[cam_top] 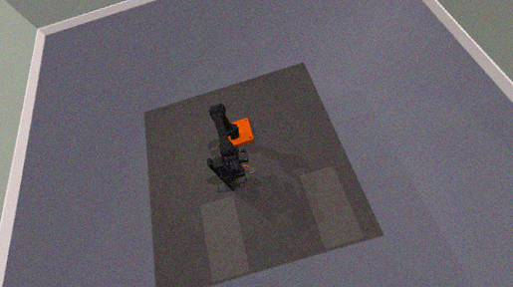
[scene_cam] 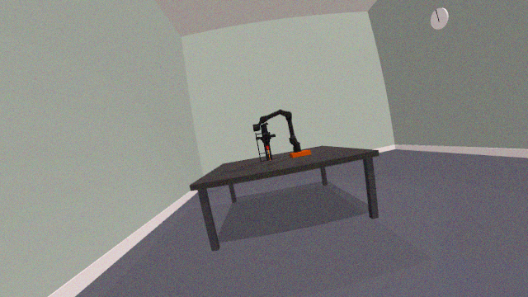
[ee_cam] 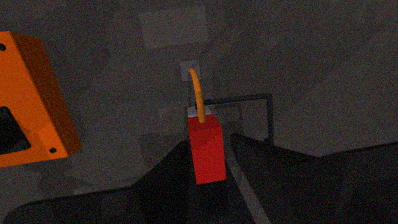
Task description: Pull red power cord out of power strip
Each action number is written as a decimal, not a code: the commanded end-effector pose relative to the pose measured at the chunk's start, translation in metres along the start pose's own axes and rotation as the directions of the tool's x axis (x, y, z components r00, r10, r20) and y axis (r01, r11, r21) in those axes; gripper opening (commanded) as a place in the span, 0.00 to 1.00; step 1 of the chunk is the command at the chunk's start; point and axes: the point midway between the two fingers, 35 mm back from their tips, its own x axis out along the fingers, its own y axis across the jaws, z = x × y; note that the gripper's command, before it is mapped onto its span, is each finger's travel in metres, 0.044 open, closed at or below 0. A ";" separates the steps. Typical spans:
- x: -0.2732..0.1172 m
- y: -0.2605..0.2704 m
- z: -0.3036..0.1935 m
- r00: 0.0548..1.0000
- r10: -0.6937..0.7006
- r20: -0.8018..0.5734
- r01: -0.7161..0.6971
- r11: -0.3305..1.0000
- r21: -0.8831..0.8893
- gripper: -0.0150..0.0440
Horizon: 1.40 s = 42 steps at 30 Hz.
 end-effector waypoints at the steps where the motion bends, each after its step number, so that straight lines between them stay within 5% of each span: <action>1: 0.005 0.001 -0.001 1.000 0.004 -0.004 -0.004 1.000 -0.003 0.53; 9: 0.011 0.001 -0.001 1.000 0.004 -0.004 -0.004 1.000 -0.003 0.53; 12: 0.009 0.000 0.000 1.000 0.000 0.000 0.000 1.000 0.000 0.39; 22: 0.009 0.000 0.000 1.000 0.000 0.000 0.000 1.000 0.000 0.25; 42: 0.008 -0.002 0.030 1.000 0.002 0.002 -0.002 1.000 -0.001 0.25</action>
